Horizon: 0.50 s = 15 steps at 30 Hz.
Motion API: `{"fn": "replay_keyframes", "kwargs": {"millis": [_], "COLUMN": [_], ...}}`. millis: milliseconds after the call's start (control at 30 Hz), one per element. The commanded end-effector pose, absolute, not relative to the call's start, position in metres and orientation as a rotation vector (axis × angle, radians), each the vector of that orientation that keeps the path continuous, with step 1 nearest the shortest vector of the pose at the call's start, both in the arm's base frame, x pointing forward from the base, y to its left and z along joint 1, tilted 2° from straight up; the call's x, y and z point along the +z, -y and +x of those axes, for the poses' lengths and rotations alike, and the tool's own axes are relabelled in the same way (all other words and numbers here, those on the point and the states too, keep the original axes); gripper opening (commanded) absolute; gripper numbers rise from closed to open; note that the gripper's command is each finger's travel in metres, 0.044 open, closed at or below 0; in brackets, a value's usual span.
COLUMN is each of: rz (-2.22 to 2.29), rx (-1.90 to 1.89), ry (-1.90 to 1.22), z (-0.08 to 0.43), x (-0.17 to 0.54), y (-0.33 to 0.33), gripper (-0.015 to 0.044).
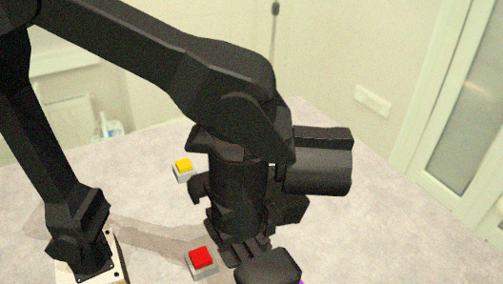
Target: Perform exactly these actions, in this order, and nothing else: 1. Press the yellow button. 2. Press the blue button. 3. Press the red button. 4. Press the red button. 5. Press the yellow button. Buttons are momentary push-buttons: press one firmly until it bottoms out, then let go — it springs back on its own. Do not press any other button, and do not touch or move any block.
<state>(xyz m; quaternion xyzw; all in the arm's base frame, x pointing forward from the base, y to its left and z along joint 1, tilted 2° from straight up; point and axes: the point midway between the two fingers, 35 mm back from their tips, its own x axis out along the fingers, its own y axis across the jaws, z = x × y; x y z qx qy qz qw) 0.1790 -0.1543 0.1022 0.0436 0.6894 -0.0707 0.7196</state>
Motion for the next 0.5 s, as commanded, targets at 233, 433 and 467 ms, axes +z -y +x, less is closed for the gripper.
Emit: {"fn": "replay_keyframes", "kwargs": {"millis": [233, 433, 467], "rz": [0.096, 0.096, 0.096], "rx": [-0.144, -0.144, -0.144], "ry": [-1.523, -1.523, -1.523], "z": [0.168, 0.171, 0.171], "x": [0.101, 0.069, 0.056], "y": [0.066, 0.068, 0.068], "gripper": [0.0020, 0.0020, 0.0020]}}
